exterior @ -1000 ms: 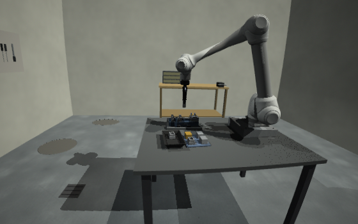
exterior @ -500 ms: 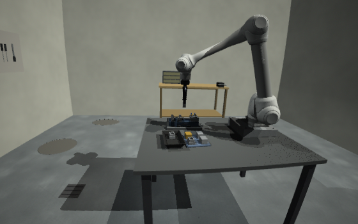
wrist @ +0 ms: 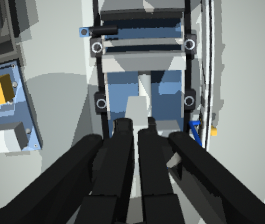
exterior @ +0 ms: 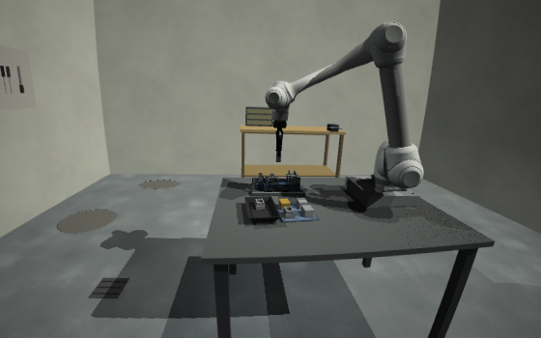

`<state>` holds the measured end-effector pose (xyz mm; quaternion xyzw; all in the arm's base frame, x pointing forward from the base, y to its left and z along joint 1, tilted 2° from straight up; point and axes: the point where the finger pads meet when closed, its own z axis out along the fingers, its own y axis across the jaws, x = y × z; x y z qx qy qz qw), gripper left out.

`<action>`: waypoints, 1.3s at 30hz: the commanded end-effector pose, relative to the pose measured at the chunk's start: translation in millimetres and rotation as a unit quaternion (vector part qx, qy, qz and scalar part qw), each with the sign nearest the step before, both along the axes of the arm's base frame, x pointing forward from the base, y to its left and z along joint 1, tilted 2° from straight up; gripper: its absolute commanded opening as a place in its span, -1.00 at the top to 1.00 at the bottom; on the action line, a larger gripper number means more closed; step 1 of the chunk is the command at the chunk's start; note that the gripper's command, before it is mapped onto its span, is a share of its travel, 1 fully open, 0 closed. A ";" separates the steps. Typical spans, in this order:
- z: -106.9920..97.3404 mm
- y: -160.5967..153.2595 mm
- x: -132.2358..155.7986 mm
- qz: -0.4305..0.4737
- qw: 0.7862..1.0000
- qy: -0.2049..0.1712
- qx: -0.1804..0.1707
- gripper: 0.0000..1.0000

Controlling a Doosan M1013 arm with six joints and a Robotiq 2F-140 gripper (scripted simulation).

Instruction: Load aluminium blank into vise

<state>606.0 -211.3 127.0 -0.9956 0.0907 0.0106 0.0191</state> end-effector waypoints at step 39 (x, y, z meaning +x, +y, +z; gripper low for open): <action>10.0 276.3 45.8 -0.558 0.829 0.019 -0.012 1.00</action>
